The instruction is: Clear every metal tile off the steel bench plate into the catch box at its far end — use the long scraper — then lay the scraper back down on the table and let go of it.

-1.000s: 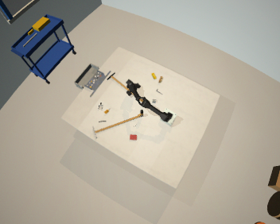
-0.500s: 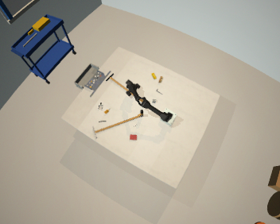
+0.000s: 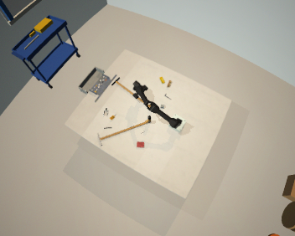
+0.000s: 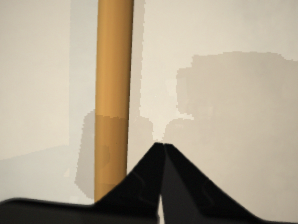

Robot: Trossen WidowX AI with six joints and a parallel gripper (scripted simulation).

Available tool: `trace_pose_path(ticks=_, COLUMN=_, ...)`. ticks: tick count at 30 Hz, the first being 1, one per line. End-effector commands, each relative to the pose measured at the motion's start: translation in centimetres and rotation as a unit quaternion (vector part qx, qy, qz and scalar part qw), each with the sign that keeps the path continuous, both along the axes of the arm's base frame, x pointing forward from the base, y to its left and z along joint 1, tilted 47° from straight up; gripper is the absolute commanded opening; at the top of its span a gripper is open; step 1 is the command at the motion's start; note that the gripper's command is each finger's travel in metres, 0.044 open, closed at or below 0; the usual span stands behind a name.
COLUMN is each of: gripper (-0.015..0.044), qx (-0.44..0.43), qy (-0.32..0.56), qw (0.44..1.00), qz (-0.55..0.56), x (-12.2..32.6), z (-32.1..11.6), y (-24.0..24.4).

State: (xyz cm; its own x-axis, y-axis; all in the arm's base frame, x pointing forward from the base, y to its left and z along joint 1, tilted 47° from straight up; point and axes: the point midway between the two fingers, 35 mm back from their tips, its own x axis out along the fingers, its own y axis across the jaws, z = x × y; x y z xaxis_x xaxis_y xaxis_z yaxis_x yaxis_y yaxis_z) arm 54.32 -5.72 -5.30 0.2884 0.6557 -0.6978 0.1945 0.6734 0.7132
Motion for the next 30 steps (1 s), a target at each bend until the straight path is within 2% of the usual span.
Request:
trace_pose_path(ticks=1, gripper=0.0000, qx=-0.001, qy=-0.010, qw=1.000, qz=0.004, x=0.23, z=0.85, y=-0.07)
trace_pose_path(ticks=30, gripper=0.0000, qx=-0.001, qy=-0.003, qw=1.000, qz=0.002, x=0.08, z=0.39, y=-0.02)
